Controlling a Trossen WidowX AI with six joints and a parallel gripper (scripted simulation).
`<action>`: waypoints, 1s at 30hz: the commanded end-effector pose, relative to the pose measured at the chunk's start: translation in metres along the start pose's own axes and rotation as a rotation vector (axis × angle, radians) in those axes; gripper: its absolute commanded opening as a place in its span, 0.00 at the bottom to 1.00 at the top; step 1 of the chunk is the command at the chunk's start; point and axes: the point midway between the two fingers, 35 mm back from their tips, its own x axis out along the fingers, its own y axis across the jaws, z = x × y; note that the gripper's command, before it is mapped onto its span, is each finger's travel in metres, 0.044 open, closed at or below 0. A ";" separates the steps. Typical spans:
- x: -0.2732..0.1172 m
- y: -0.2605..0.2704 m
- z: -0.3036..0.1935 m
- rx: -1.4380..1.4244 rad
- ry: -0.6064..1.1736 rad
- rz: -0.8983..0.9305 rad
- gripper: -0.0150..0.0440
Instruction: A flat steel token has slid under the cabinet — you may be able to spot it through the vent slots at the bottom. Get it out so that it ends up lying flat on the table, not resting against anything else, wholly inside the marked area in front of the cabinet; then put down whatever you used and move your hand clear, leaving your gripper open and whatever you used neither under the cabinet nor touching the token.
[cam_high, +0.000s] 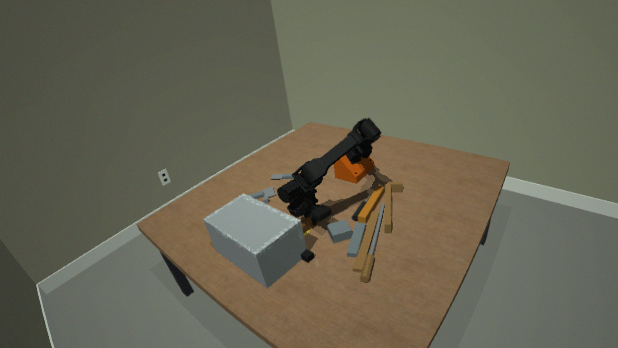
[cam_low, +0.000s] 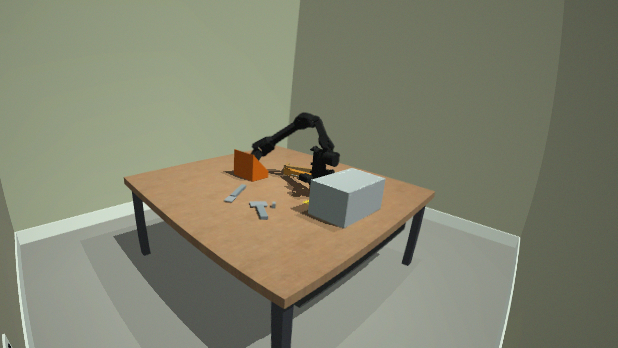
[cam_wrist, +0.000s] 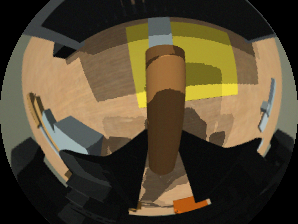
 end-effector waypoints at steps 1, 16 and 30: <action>0.000 0.001 0.004 -0.006 -0.002 0.002 0.25; 0.000 -0.002 0.014 -0.006 -0.003 0.001 0.25; 0.001 -0.016 0.014 -0.006 -0.003 0.001 0.25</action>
